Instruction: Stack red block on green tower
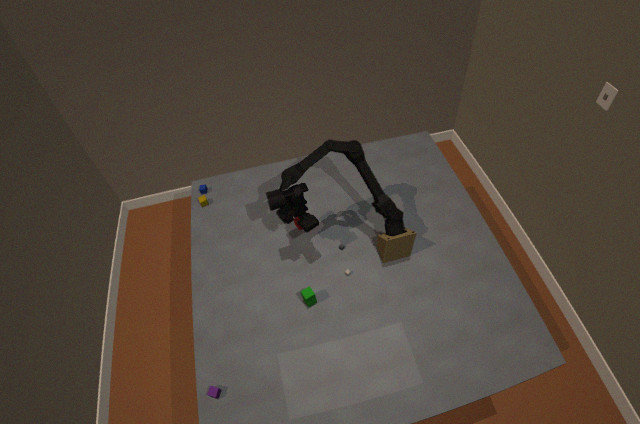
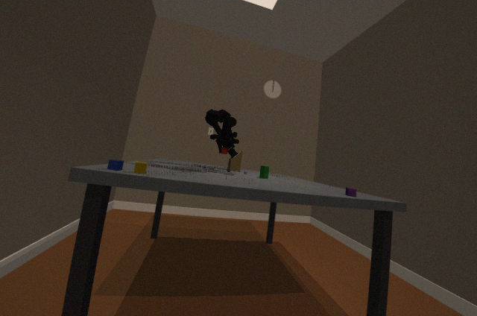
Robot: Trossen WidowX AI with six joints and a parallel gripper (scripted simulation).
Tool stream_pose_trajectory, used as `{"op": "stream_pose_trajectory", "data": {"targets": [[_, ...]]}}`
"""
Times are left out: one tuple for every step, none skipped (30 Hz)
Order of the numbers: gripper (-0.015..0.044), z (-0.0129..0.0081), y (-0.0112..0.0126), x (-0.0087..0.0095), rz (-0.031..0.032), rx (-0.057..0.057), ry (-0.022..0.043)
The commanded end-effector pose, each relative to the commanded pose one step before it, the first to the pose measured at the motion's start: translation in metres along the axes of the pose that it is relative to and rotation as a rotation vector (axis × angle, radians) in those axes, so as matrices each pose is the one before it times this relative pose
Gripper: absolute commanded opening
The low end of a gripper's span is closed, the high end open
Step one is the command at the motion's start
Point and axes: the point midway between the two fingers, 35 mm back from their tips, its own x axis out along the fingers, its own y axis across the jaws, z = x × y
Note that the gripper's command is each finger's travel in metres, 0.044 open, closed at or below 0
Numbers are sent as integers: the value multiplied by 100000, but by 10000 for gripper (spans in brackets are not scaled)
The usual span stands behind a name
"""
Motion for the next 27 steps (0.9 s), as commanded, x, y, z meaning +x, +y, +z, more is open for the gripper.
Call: {"op": "stream_pose_trajectory", "data": {"targets": [[0,773,549,-219,164,278,-379],[0,491,407,-37,178,-22,-145],[0,485,417,-35,172,-21,-136],[0,478,428,-33,165,-21,-127],[0,472,438,-32,159,-20,-119],[0,465,448,-30,152,-19,-110],[0,458,458,-28,145,-19,-101],[0,451,468,-26,138,-18,-93],[0,443,478,-24,131,-17,-85],[0,435,487,-22,124,-16,-77],[0,427,496,-20,116,-15,-69],[0,419,506,-18,108,-14,-62],[0,411,515,-16,101,-12,-54],[0,402,523,-14,93,-11,-47],[0,393,532,-11,84,-10,-40],[0,384,540,-9,76,-8,-33],[0,375,549,-7,68,-6,-26],[0,366,557,-4,59,-5,-20],[0,346,543,-2,49,-3,-13],[0,337,550,0,40,-1,-8],[0,328,557,3,32,0,-2],[0,318,563,5,24,2,3],[0,309,570,8,15,4,8],[0,299,576,10,6,6,13],[0,289,582,13,-2,8,18],[0,279,588,16,-11,10,23],[0,269,594,19,-20,12,27]]}}
